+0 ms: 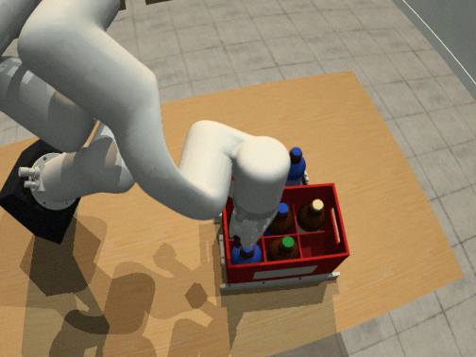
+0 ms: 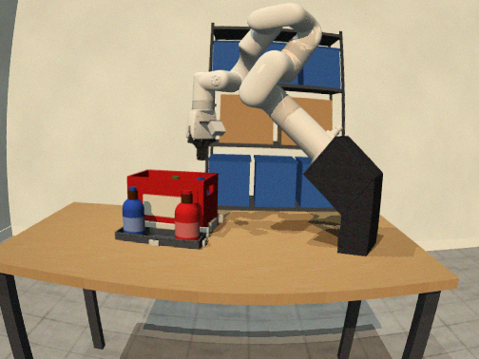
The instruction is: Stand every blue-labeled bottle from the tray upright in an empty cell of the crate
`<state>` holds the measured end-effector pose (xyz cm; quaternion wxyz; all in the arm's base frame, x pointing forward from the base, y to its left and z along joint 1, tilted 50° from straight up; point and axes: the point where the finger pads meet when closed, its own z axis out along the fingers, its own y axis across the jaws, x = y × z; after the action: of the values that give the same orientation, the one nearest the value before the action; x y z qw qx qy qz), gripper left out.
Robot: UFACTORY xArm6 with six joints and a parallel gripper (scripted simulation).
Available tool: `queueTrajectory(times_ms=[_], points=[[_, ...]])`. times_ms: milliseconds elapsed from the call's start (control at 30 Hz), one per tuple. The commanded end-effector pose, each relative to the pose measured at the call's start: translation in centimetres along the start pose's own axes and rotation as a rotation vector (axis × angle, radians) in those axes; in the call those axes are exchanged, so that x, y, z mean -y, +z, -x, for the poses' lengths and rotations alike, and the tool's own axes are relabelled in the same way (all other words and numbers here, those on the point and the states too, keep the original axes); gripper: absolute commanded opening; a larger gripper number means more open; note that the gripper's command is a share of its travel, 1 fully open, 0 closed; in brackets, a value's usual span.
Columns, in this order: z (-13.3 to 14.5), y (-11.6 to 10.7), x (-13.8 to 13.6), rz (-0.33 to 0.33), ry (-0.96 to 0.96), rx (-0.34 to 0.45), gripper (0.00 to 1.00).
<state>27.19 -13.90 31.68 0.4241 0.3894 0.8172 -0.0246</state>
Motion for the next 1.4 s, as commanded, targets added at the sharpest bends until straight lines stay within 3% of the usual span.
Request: queueTrajectory(times_ms=[0, 600, 800, 933, 1067, 1300, 1367], points=[[0.1, -0.1, -0.1, 0.001, 0.000, 0.003, 0.00], [0.1, -0.1, -0.1, 0.001, 0.000, 0.001, 0.00], [0.0, -0.1, -1.2, -0.003, 0.004, -0.025, 0.00], [-0.1, 0.0, -4.5, -0.020, 0.009, -0.081, 0.00], [-0.2, 0.2, -10.0, -0.051, 0.005, -0.117, 0.00], [-1.6, 0.0, -16.6, -0.045, -0.005, -0.053, 0.00], [-1.6, 0.0, -16.6, -0.045, -0.005, -0.053, 0.00]])
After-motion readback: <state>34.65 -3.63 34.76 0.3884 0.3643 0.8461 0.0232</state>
